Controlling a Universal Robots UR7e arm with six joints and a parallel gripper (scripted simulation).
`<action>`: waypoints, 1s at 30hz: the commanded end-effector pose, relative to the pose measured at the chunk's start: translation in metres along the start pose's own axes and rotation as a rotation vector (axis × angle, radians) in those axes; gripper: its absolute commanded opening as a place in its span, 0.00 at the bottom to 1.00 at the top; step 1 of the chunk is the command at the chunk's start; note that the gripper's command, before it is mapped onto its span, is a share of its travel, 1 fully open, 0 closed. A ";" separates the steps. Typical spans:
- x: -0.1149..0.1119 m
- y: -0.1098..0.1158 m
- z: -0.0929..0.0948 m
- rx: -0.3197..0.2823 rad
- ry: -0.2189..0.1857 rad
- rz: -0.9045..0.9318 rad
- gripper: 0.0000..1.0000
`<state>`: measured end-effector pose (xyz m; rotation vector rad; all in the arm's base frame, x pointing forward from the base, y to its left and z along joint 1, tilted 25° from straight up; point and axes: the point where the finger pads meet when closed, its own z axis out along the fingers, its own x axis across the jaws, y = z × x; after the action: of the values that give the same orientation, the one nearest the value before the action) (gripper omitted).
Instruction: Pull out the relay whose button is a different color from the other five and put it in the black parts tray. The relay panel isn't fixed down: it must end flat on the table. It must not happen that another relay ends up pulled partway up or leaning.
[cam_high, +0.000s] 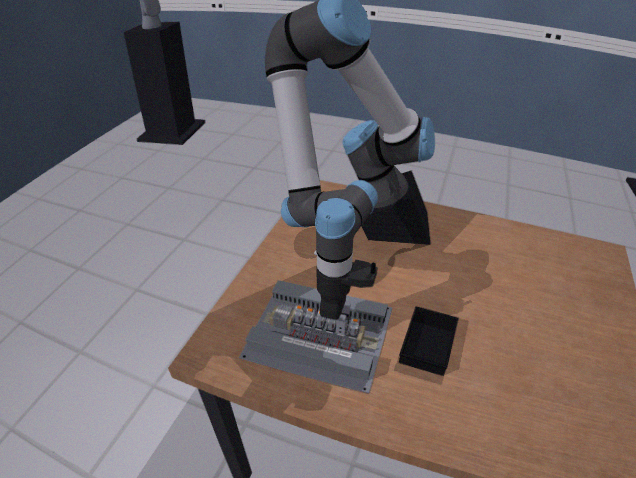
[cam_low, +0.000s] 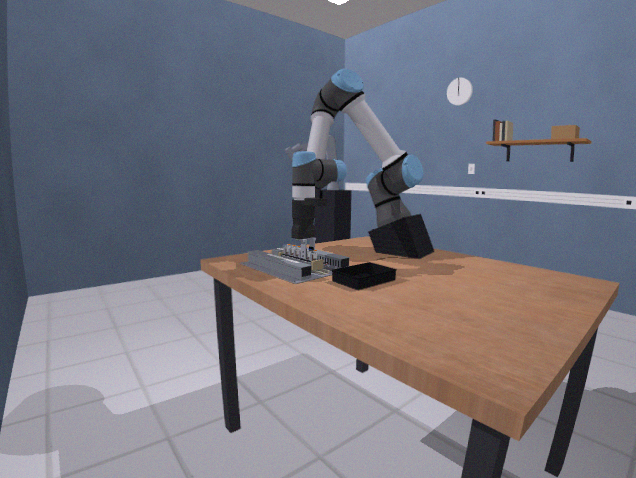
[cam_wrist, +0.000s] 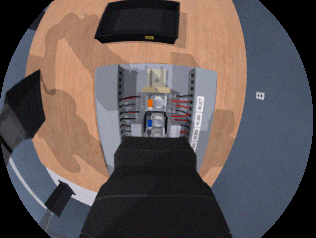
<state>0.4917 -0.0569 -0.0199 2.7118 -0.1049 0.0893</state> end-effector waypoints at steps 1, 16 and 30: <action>-0.002 0.000 0.002 0.001 -0.004 0.000 0.00; -0.002 0.000 0.002 0.001 -0.004 0.000 0.00; -0.002 0.000 0.000 0.002 -0.040 0.000 0.00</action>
<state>0.4913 -0.0569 -0.0199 2.7135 -0.1082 0.0790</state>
